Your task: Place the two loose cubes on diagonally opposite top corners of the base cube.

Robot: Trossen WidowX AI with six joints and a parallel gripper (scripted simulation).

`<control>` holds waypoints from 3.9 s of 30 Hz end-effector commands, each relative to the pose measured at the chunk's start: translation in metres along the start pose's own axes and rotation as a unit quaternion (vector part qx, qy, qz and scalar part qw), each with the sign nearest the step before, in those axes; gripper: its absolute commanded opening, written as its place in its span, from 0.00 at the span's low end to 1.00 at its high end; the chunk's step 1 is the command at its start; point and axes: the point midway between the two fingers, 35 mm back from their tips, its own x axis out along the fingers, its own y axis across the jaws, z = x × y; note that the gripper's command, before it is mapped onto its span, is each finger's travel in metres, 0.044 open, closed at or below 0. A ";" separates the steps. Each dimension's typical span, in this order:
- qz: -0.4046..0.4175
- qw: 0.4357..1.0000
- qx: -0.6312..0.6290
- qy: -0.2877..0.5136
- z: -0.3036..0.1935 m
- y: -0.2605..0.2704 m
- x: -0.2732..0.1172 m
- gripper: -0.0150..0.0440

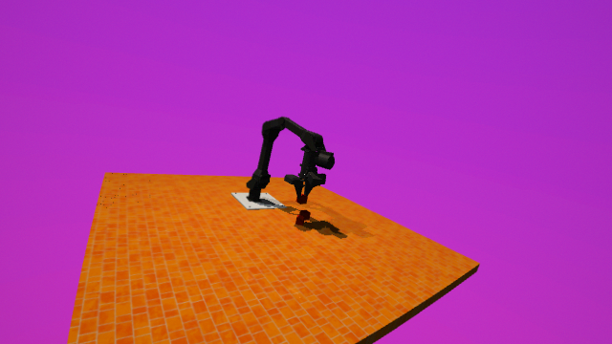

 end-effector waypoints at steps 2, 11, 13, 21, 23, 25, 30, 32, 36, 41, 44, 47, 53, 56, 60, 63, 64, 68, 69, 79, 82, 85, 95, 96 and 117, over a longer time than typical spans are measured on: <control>0.001 1.000 -0.004 -0.004 -0.001 0.001 0.009 0.43; 0.002 1.000 -0.001 -0.003 -0.003 0.000 0.026 0.43; 0.002 1.000 -0.001 -0.003 -0.003 0.000 0.026 0.43; 0.002 1.000 -0.001 -0.003 -0.003 0.000 0.026 0.43; 0.002 1.000 -0.001 -0.003 -0.002 0.000 0.029 0.43; 0.001 1.000 -0.002 -0.004 -0.002 0.000 0.033 0.43; 0.001 1.000 -0.004 -0.004 -0.001 0.001 0.042 0.43; 0.000 1.000 -0.005 -0.005 -0.001 0.001 0.046 0.43; 0.000 1.000 -0.006 -0.005 -0.001 0.001 0.054 0.43; 0.000 1.000 -0.006 -0.005 -0.001 0.001 0.055 0.43; 0.000 1.000 -0.006 -0.005 -0.001 0.001 0.055 0.43; 0.000 1.000 -0.006 -0.005 -0.001 0.001 0.055 0.43; 0.000 1.000 -0.006 -0.005 -0.001 0.001 0.056 0.43; 0.000 1.000 -0.006 -0.005 -0.001 0.001 0.056 0.43; 0.000 1.000 -0.006 -0.005 -0.001 0.001 0.056 0.43; 0.000 1.000 -0.006 -0.005 -0.001 0.001 0.056 0.43; 0.000 1.000 -0.006 -0.005 -0.001 0.001 0.056 0.43; 0.000 1.000 -0.006 -0.005 -0.001 0.001 0.056 0.52; 0.000 1.000 -0.006 -0.005 -0.001 0.001 0.056 0.57; 0.001 1.000 -0.004 -0.005 -0.001 0.001 0.047 0.60; 0.001 1.000 -0.004 -0.005 -0.001 0.001 0.044 0.60; 0.001 1.000 -0.004 -0.005 -0.001 0.001 0.040 0.60; 0.001 1.000 -0.004 -0.005 -0.002 0.001 0.031 0.60; 0.001 1.000 -0.004 -0.005 -0.002 0.001 0.030 0.60; 0.001 1.000 -0.004 -0.005 -0.002 0.001 0.008 0.60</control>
